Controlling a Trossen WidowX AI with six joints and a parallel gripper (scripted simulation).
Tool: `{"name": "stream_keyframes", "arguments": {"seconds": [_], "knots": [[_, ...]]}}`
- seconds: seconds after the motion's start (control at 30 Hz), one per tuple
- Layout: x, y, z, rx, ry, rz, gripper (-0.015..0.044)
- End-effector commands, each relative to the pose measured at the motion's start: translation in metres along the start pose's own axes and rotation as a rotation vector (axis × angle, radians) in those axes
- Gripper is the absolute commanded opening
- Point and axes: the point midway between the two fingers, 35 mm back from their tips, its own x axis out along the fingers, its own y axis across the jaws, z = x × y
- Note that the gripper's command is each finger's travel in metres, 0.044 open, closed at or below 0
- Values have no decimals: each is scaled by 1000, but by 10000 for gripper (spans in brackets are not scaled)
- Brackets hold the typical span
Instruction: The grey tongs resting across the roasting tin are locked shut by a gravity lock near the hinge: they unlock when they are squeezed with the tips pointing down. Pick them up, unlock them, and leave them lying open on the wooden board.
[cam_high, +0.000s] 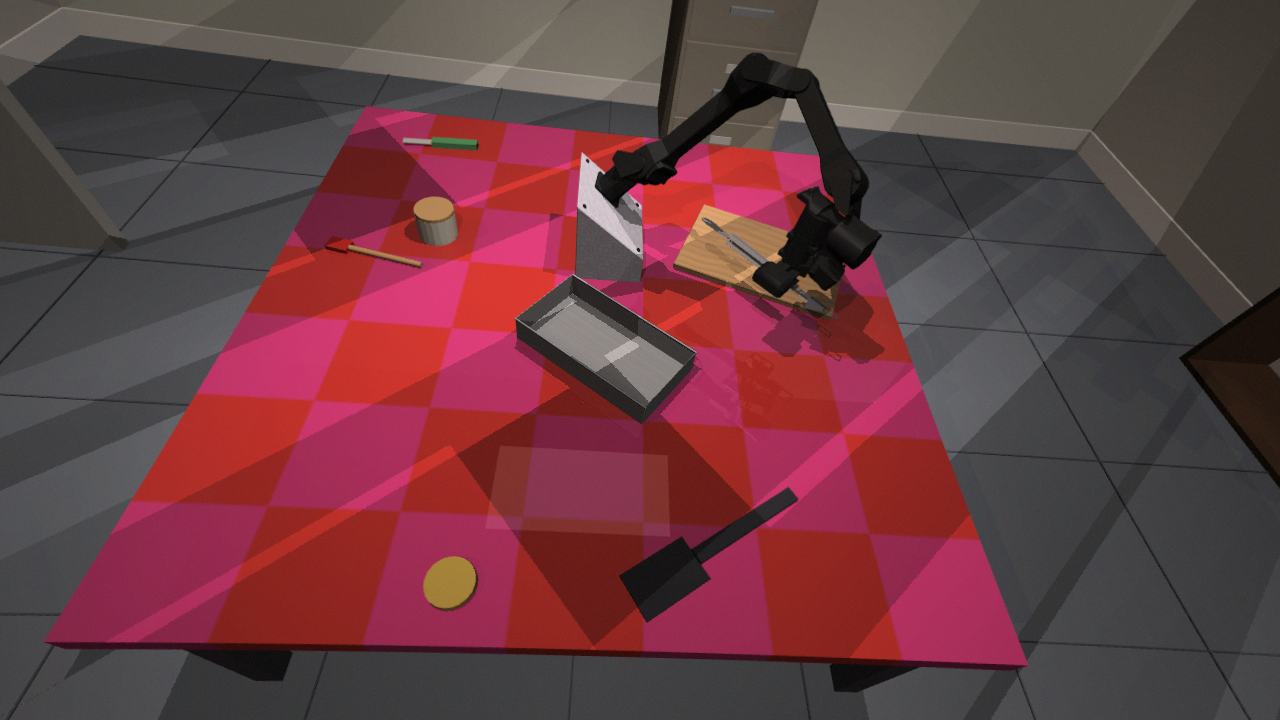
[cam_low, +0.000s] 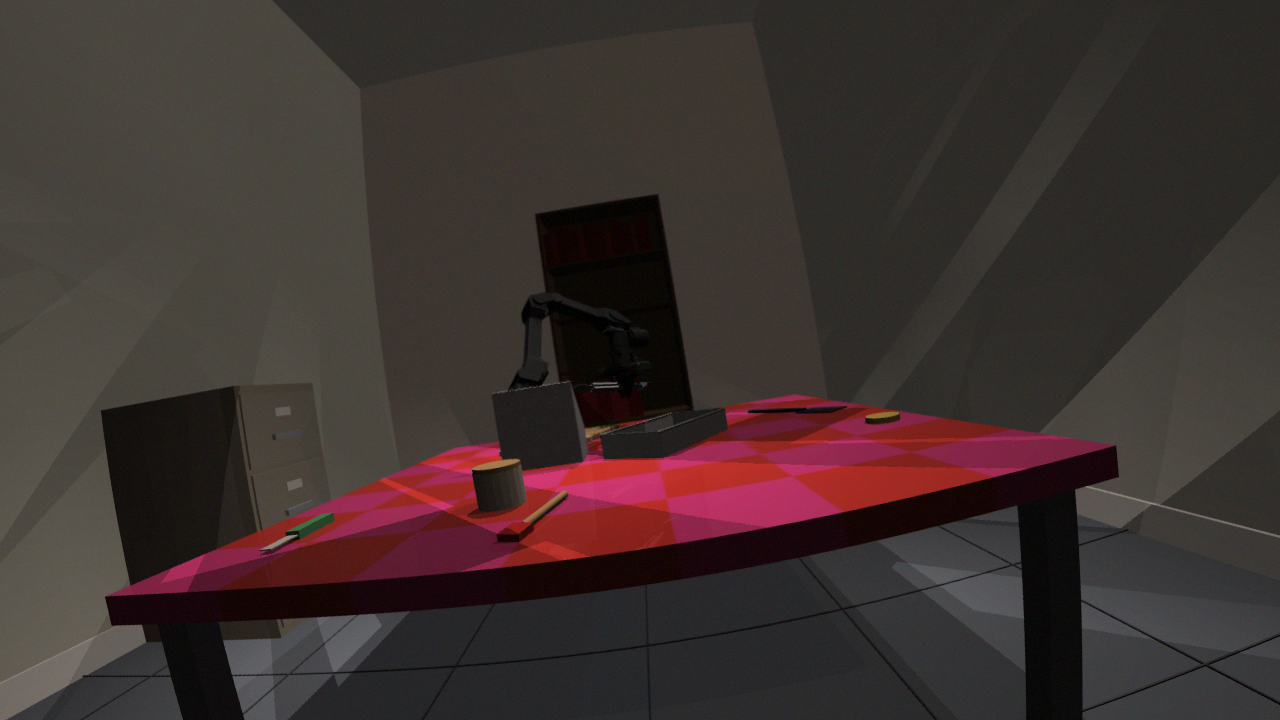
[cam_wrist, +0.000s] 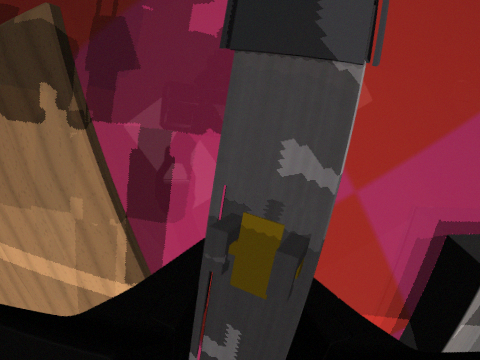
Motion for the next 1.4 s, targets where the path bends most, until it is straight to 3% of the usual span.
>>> {"name": "stream_keyframes", "arguments": {"seconds": [0.0, 1.37], "knots": [[1, 22, -2, -91, 2, -13, -150], [-23, 203, -69, -831, -72, 5, -150]]}}
